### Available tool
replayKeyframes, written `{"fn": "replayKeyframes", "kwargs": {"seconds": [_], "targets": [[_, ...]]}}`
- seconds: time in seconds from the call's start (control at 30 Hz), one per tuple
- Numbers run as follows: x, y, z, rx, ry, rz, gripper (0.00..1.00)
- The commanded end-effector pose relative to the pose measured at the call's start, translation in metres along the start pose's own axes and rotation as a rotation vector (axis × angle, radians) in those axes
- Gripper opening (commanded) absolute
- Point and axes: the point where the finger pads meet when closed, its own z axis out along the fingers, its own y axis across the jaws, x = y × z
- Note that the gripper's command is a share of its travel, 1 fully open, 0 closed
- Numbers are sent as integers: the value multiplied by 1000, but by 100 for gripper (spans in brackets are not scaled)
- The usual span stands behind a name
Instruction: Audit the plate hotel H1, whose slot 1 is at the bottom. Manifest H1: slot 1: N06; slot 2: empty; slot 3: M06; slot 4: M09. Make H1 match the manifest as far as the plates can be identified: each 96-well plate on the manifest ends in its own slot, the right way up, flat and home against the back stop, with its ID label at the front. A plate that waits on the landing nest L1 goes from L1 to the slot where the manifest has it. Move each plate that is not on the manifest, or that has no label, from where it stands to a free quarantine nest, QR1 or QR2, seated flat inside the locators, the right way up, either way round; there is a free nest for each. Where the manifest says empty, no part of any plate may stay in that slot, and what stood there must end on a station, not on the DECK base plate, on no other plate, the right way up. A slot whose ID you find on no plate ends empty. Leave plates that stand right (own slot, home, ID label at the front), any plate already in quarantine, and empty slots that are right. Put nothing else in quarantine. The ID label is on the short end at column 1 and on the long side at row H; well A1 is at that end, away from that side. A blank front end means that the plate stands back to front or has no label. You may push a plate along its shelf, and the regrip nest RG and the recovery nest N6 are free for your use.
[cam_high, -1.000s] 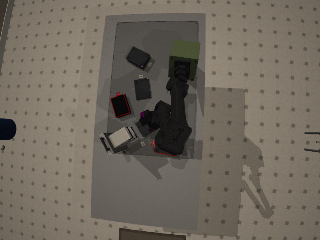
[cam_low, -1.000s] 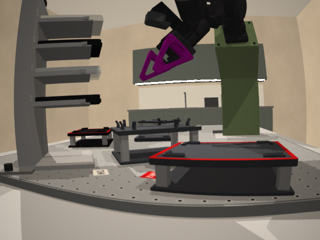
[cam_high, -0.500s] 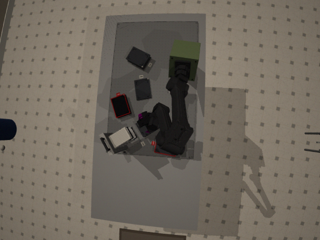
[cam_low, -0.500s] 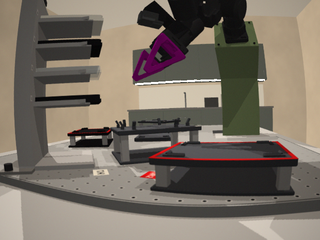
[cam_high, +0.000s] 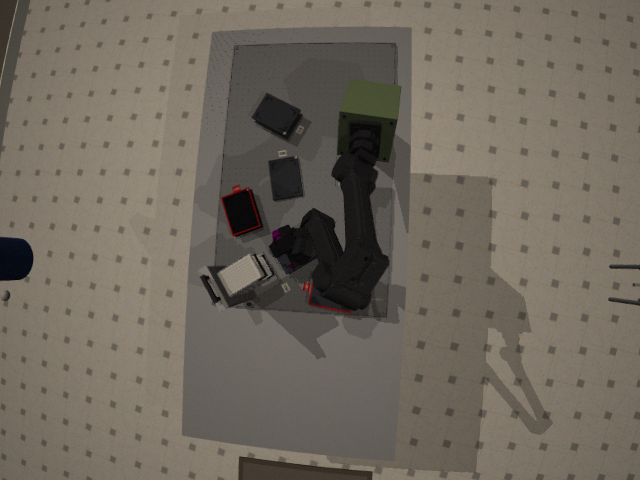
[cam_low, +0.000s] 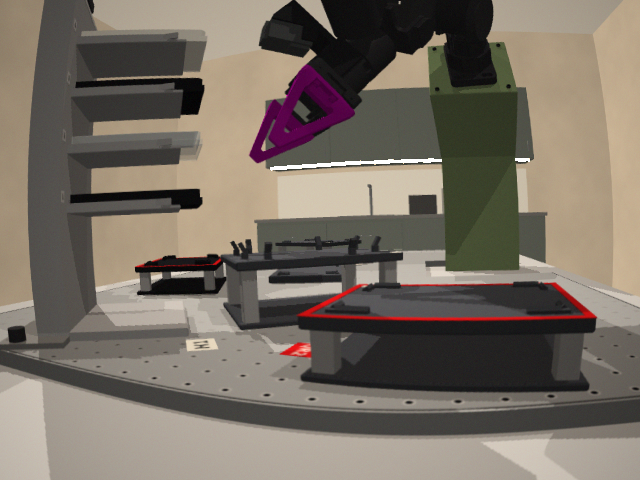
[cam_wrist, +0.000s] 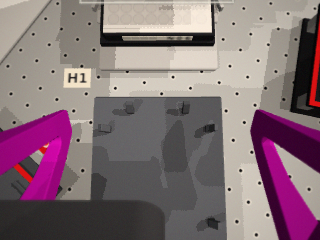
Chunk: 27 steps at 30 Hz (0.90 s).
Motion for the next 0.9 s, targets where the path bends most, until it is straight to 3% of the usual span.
{"fn": "replayKeyframes", "kwargs": {"seconds": [0.0, 0.87], "targets": [[-17, 2, 4, -2, -31, 4, 100], [-35, 1, 26, -2, -24, 7, 100]]}}
